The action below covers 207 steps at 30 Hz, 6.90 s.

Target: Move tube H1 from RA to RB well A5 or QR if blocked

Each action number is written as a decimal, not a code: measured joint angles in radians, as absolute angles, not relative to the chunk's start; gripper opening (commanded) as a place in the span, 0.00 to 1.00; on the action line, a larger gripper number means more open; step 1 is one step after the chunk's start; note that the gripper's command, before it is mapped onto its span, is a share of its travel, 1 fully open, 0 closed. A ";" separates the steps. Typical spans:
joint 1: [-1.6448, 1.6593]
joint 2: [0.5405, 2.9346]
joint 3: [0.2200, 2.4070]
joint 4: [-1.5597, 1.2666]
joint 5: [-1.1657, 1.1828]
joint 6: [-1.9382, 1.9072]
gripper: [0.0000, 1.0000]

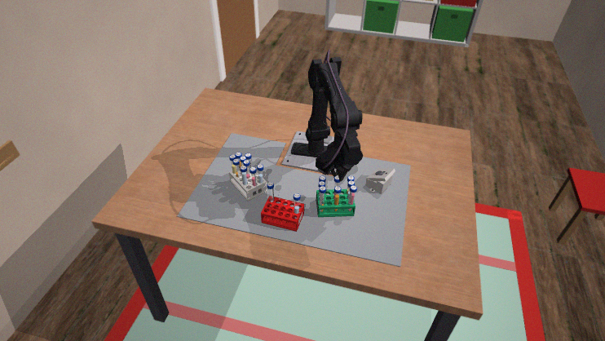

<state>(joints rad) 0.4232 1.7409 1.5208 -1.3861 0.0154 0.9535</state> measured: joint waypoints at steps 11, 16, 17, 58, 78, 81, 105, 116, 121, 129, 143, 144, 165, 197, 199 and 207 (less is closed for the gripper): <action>0.427 1.742 1.507 -1.373 0.017 0.955 0.00; 0.426 1.745 1.499 -1.364 0.017 0.955 0.00; 0.426 1.745 1.497 -1.362 0.017 0.955 0.00; 0.426 1.753 1.449 -1.309 0.019 0.956 0.00; 0.427 1.753 1.449 -1.308 0.018 0.956 0.30; 0.427 1.753 1.449 -1.303 0.018 0.956 0.30; 0.427 1.747 1.505 -1.330 0.016 0.956 0.30; 0.427 1.722 1.581 -1.422 0.016 0.957 0.30; 0.428 1.726 1.645 -1.471 0.016 0.959 0.30; 0.407 1.723 1.639 -1.501 0.014 0.975 0.30; 0.087 1.661 1.585 -1.507 0.019 0.999 0.30; 0.072 1.661 1.585 -1.507 0.021 0.990 0.30; -0.037 1.847 1.794 -1.531 0.017 0.838 0.30; 0.026 1.982 1.962 -1.555 0.017 0.908 0.30; 0.025 1.978 1.949 -1.553 0.017 0.907 0.30; 0.023 1.986 1.892 -1.518 0.017 0.905 0.30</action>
<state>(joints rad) 0.0231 1.9858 1.8919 -1.5181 0.0170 0.9051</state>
